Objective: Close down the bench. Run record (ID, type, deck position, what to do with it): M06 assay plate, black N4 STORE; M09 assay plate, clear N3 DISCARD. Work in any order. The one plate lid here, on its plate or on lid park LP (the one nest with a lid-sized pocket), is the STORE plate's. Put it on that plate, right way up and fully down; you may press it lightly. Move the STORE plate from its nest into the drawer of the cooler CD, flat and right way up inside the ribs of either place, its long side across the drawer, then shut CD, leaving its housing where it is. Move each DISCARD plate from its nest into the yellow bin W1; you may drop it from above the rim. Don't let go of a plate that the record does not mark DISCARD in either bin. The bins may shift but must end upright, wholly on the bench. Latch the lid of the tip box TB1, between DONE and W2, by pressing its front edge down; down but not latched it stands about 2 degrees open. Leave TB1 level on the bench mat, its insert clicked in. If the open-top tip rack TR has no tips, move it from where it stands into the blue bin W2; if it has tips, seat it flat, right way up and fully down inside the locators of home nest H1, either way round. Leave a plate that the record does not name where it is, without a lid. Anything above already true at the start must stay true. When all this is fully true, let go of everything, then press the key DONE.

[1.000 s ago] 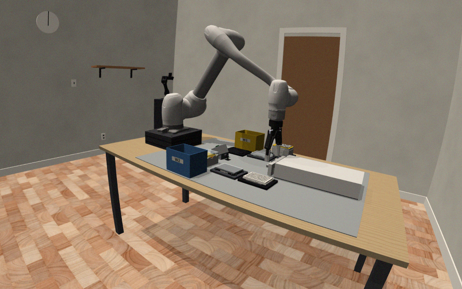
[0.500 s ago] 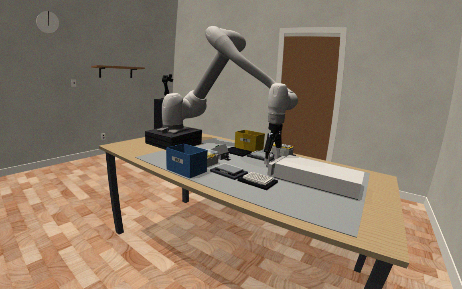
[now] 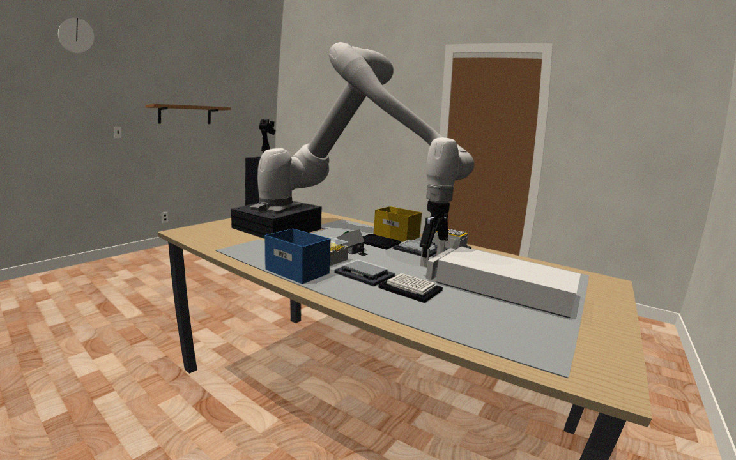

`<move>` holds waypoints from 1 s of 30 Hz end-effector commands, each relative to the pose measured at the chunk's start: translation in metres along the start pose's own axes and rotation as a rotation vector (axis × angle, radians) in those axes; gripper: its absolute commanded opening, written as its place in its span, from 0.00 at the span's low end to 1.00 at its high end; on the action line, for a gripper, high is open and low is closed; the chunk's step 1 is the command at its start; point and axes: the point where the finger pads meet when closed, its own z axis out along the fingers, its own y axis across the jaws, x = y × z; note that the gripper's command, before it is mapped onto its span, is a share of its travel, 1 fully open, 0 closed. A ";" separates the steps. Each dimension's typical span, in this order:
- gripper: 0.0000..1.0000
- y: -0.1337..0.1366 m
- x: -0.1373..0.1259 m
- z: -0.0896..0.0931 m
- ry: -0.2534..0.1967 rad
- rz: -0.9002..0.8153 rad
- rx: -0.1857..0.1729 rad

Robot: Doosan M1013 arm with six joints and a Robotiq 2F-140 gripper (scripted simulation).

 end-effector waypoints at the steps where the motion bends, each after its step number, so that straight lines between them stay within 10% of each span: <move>1: 0.87 0.000 0.000 0.003 0.000 0.000 0.000; 8: 0.87 0.000 0.000 0.003 0.000 0.000 0.000; 9: 0.66 0.000 0.000 0.003 0.000 0.000 0.000; 30: 0.57 0.000 0.000 0.003 0.000 0.000 0.000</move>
